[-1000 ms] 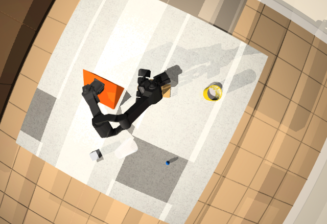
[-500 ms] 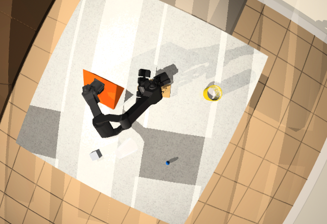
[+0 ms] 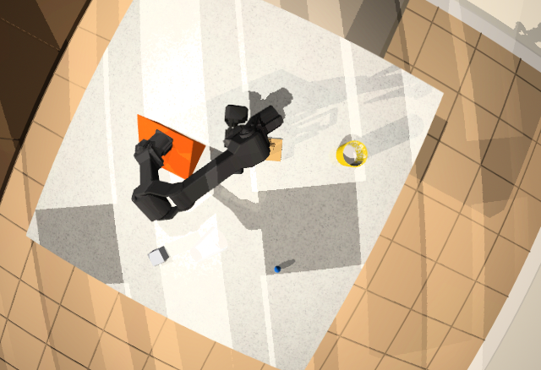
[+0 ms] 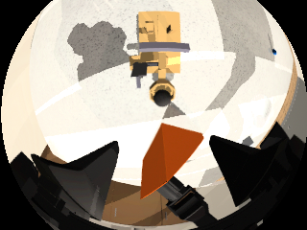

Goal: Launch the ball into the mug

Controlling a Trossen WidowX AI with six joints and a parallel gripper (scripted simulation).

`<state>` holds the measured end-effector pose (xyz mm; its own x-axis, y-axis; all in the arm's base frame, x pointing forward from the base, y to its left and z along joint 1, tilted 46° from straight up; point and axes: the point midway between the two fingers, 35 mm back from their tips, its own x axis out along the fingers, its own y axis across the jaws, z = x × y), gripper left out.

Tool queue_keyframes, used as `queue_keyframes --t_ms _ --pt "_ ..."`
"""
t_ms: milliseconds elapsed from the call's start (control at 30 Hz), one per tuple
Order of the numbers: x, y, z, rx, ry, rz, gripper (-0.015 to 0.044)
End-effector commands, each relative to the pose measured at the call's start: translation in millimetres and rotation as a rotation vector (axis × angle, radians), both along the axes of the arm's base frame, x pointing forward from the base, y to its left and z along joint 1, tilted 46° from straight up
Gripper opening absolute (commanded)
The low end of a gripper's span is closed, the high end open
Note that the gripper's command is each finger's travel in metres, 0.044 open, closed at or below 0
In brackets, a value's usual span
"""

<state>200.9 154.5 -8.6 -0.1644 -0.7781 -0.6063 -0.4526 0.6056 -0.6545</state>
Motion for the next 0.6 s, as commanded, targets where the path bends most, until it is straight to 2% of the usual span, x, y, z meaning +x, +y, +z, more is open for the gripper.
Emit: queue_keyframes --t_ms 0,300,567 --pt "14 3 -11 0.031 -0.004 0.026 0.044" --pt "75 50 -30 0.221 -0.117 0.198 0.044" --pt "137 96 -30 0.352 -0.259 0.361 0.044"
